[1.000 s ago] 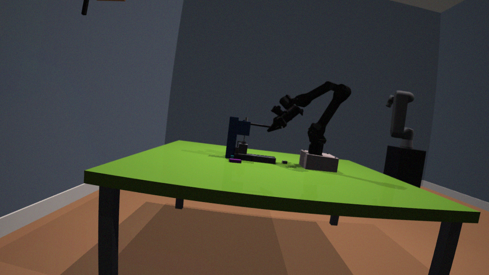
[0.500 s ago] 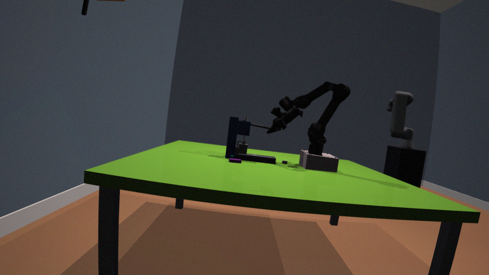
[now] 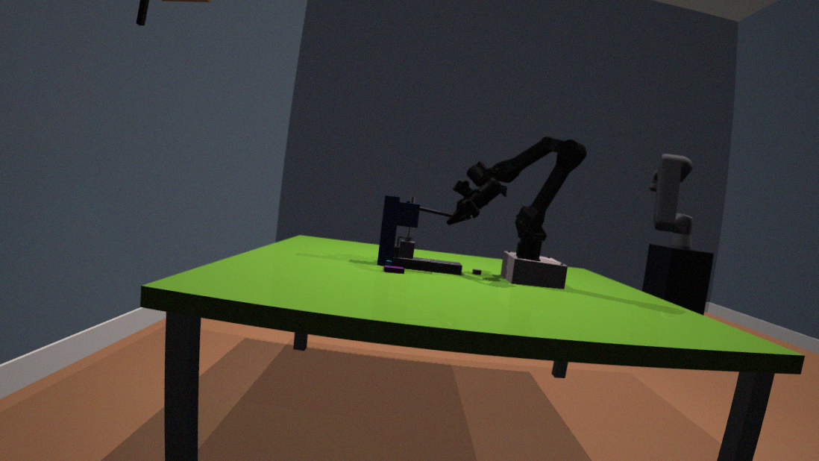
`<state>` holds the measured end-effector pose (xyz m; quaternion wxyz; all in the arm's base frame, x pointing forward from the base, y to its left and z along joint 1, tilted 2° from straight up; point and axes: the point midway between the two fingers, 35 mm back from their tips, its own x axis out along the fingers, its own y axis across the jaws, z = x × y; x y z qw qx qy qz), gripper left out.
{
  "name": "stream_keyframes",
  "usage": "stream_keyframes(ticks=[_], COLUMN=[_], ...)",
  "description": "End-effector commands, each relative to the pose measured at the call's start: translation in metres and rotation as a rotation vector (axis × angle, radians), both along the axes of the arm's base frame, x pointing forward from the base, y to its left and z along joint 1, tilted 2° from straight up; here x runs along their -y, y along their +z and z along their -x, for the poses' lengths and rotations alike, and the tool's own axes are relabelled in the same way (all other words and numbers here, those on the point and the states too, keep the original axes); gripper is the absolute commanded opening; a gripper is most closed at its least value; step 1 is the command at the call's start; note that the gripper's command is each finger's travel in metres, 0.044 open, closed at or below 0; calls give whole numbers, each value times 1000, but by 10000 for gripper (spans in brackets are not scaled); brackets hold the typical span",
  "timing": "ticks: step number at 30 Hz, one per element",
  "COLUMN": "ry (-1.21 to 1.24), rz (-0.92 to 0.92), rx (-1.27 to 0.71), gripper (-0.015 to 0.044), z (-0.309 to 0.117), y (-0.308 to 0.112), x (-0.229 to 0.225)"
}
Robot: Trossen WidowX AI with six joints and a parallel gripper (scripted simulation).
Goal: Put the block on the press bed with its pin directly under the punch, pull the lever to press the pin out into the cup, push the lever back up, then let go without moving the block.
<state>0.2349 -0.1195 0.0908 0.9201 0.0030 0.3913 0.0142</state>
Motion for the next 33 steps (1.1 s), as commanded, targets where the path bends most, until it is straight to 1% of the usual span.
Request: stream_keyframes(ticks=[1,33], ry=[-2,-2], rz=[0,0], rx=[0,0], gripper=[0,0], z=[-1,-1], y=[4,23], x=[1,1])
